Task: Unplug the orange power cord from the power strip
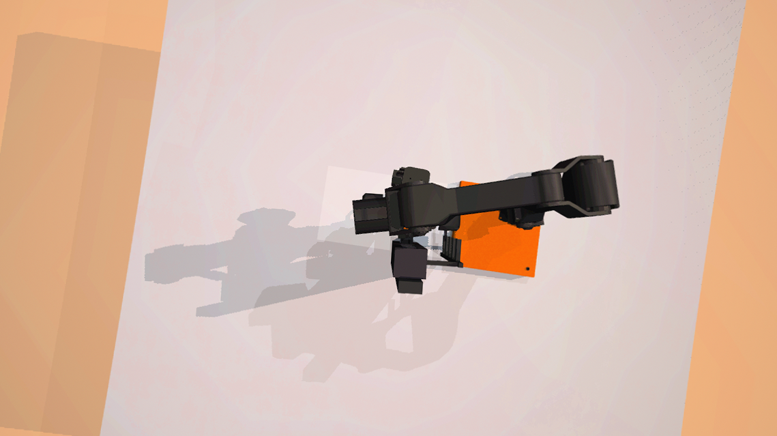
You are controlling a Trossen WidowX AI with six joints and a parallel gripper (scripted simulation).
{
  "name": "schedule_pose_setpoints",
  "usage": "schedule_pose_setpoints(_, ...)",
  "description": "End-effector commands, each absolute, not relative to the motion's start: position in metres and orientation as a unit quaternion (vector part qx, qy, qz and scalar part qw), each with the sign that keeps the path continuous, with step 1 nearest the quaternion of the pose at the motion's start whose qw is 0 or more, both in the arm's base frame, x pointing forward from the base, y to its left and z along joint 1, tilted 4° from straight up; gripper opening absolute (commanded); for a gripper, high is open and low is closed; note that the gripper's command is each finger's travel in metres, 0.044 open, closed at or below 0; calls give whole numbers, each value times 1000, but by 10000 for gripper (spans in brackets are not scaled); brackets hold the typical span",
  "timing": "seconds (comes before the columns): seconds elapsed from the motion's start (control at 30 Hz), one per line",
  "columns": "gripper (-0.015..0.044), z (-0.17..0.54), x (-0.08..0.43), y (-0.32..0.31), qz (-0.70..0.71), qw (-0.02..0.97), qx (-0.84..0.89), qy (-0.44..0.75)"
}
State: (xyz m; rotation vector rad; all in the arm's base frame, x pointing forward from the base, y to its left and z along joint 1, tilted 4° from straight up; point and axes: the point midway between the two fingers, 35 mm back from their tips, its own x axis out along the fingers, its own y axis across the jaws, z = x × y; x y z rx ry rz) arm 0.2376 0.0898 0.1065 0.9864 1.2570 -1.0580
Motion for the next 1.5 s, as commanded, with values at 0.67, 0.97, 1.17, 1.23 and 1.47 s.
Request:
schedule_pose_setpoints(0.67,0,108,242,78,-452,575,421,536)
schedule_pose_setpoints(0.97,0,109,246,64,-453,575,421,536)
schedule_pose_setpoints(1.17,0,110,249,54,-453,575,421,536)
schedule_pose_setpoints(1.23,0,110,249,51,-453,575,421,536)
schedule_pose_setpoints(1.47,26,110,249,43,-454,575,420,535)
